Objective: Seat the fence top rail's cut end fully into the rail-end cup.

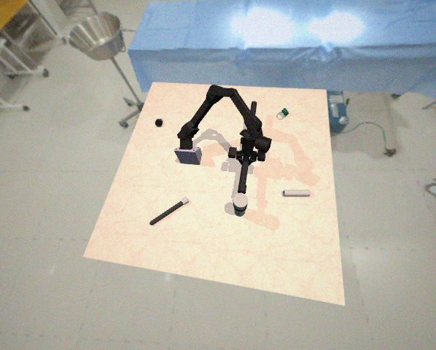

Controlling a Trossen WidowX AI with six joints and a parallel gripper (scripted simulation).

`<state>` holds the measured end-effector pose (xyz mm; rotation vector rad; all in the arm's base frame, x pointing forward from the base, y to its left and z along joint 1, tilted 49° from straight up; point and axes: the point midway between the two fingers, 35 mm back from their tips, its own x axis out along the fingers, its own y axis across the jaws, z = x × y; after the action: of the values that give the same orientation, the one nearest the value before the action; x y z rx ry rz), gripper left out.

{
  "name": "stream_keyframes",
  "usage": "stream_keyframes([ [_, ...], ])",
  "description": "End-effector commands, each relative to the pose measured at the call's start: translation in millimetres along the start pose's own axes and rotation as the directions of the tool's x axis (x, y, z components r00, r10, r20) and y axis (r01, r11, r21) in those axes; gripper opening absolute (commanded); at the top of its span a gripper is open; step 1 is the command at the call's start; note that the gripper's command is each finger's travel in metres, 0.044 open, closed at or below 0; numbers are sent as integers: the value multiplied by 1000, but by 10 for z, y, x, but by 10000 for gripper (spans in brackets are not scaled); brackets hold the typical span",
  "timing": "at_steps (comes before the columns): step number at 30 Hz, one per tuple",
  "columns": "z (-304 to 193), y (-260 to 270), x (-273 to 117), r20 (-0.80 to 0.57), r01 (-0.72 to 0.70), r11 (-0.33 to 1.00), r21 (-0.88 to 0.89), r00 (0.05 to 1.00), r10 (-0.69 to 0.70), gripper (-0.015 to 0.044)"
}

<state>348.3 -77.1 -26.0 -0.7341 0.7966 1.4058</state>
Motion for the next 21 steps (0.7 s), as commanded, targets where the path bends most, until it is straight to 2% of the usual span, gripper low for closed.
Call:
stream_keyframes([
  [1, -63, -10, -44, -15, 10, 1000, 1, 1000, -10, 0],
  [21, -84, -13, -53, -15, 10, 1000, 1, 1000, -10, 0],
])
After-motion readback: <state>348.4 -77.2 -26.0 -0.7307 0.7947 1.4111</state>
